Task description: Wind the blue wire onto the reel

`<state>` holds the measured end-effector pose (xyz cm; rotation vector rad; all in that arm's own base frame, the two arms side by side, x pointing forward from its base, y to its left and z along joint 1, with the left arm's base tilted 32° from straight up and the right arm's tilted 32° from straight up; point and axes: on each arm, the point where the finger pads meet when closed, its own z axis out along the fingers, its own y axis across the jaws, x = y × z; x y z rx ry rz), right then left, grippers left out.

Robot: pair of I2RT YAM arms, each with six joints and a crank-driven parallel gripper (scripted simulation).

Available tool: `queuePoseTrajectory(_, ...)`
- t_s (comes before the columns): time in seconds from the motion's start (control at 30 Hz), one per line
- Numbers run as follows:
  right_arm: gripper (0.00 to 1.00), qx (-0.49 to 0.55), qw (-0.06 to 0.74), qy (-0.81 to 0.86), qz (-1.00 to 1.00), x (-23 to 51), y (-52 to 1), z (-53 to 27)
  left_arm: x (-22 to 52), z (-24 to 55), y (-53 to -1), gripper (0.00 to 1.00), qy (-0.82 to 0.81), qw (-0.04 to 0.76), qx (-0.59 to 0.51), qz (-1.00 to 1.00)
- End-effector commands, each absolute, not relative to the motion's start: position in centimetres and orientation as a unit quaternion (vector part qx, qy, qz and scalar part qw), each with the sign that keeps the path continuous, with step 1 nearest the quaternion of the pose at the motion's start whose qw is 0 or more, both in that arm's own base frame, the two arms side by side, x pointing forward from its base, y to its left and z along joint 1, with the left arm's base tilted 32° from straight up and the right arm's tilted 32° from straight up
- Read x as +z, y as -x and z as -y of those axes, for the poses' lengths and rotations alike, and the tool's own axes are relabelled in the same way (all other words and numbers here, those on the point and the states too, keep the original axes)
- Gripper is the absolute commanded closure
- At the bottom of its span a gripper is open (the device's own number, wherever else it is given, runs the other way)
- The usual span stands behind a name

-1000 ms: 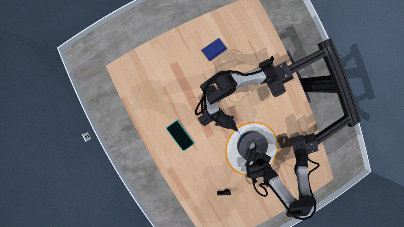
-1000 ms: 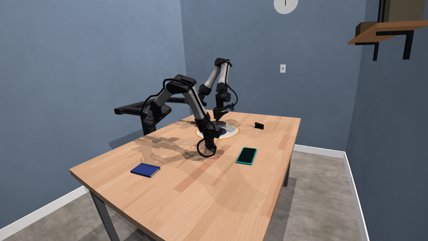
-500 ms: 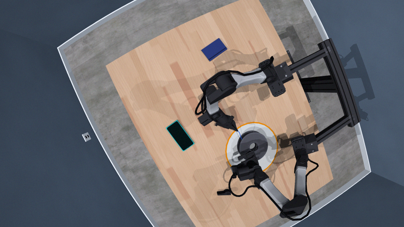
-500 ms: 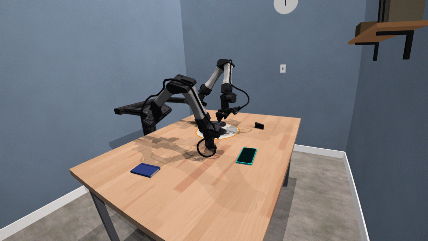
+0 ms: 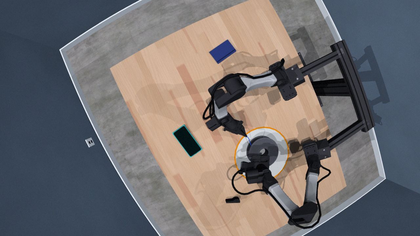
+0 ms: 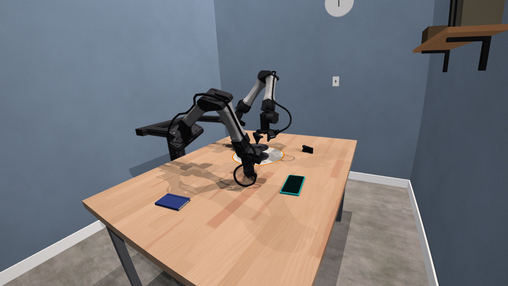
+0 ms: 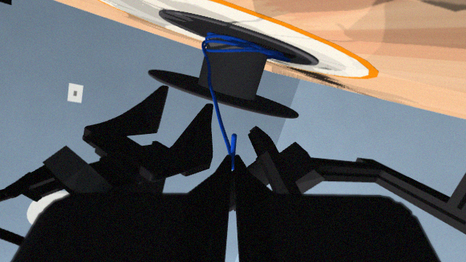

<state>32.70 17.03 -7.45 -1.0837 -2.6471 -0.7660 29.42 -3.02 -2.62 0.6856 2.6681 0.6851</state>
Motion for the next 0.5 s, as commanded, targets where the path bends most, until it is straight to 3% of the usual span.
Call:
queuePoseTrajectory(0.0, 1.00, -0.203, 0.083, 0.421, 0.880, -15.1, -33.3, -13.4, -2.5, 3.7, -29.6, 0.03, -0.260, 0.146, 0.236, -0.925)
queuePoseTrajectory(0.47, 1.00, -0.203, 0.082, 0.421, 0.880, -15.4, -32.9, -13.5, -3.8, 3.3, -30.1, 0.03, -0.260, 0.146, 0.236, -0.925)
